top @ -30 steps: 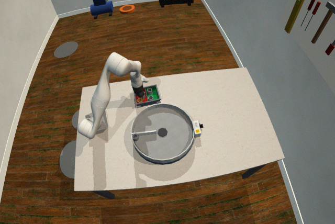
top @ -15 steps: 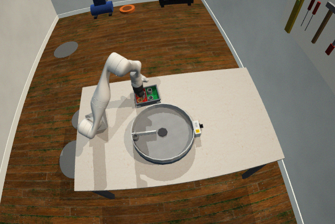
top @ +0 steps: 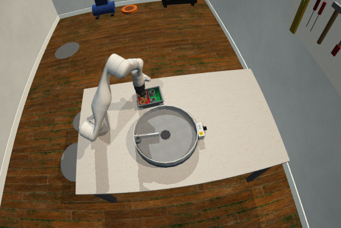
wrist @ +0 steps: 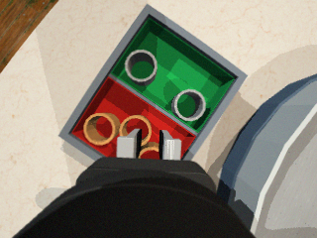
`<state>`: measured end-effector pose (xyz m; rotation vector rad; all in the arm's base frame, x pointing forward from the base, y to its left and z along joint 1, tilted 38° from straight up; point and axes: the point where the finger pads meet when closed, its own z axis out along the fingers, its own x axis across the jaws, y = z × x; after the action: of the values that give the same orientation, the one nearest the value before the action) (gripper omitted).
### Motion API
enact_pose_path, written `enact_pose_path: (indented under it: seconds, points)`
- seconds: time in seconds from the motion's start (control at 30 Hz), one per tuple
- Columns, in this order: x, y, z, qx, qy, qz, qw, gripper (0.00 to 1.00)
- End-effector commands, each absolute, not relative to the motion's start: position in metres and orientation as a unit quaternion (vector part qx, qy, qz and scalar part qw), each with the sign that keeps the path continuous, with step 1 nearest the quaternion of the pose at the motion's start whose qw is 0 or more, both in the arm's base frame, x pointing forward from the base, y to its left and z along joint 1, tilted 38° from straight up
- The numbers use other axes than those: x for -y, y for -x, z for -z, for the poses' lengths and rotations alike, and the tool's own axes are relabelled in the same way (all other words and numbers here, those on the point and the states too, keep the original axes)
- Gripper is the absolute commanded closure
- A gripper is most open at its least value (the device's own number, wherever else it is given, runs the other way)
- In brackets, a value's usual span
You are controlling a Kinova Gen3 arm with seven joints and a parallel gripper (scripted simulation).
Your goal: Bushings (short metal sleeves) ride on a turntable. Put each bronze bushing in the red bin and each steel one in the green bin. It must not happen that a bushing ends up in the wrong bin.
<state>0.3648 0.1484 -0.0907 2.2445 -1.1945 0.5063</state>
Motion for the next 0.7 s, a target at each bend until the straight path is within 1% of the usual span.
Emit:
enact_pose_path:
  seconds: [0.0, 0.13, 0.3, 0.67]
  points:
    - [-0.173, -0.365, 0.068, 0.442, -0.837, -0.187, 0.262, 0.53]
    - [-0.173, -0.365, 0.068, 0.442, -0.837, -0.187, 0.262, 0.53]
    - [-0.206, -0.361, 0.024, 0.443, -0.837, -0.186, 0.262, 0.53]
    - [-0.206, -0.361, 0.024, 0.443, -0.837, -0.186, 0.262, 0.53]
